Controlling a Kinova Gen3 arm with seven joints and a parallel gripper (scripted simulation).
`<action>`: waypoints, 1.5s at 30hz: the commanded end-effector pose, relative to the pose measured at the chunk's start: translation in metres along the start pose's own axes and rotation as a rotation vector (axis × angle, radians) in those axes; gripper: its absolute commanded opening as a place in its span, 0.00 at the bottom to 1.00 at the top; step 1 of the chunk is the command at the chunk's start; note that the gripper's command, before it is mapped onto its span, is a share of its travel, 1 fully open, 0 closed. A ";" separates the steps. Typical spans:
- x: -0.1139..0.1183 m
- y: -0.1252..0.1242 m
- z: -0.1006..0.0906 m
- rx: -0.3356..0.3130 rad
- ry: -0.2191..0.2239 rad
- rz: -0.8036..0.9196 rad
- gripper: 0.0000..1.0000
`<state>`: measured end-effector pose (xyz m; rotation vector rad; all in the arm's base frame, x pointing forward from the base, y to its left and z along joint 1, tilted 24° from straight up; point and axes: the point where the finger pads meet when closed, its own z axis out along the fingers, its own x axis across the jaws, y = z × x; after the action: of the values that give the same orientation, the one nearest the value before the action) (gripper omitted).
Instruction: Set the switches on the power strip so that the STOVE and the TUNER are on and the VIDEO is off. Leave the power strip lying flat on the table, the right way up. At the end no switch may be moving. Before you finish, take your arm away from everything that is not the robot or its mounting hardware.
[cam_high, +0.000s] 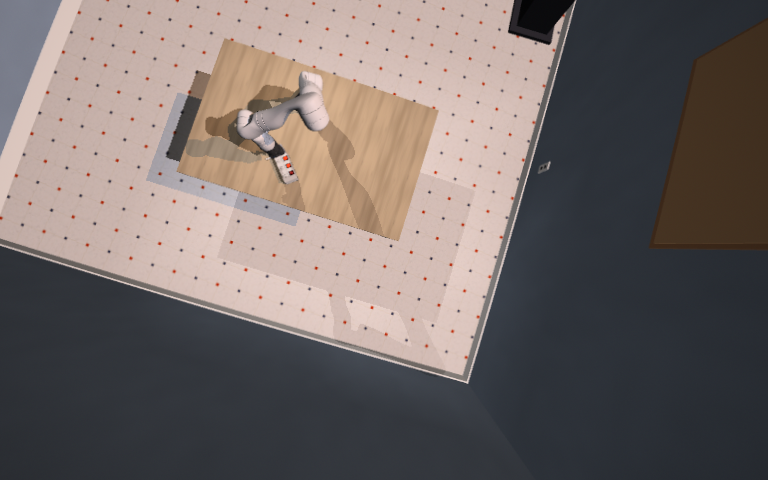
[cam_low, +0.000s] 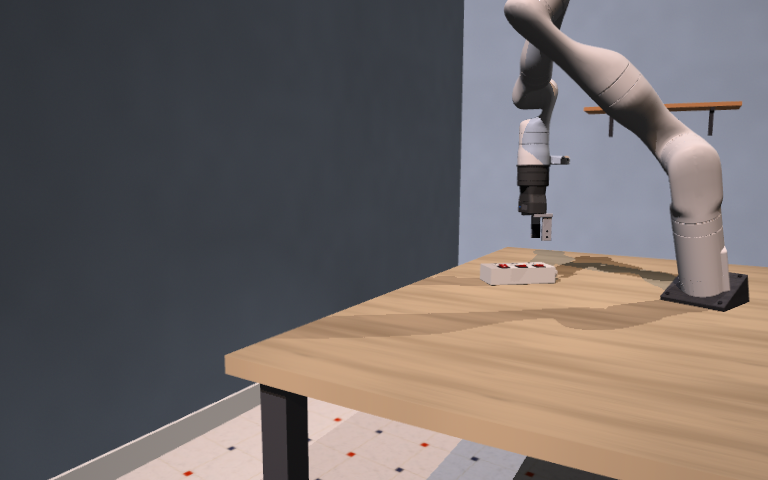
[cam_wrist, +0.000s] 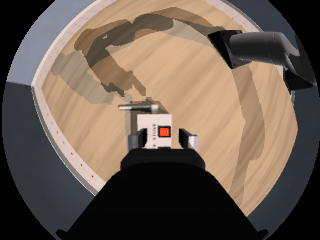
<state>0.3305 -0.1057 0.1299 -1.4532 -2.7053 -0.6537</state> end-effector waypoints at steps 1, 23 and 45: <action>-0.001 0.004 -0.014 -0.010 -0.007 -0.007 1.00; -0.001 0.003 -0.074 -0.010 -0.007 -0.007 1.00; -0.001 0.003 -0.074 -0.010 -0.007 -0.007 1.00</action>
<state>0.3194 -0.1312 0.1984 -1.4507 -2.7167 -0.6644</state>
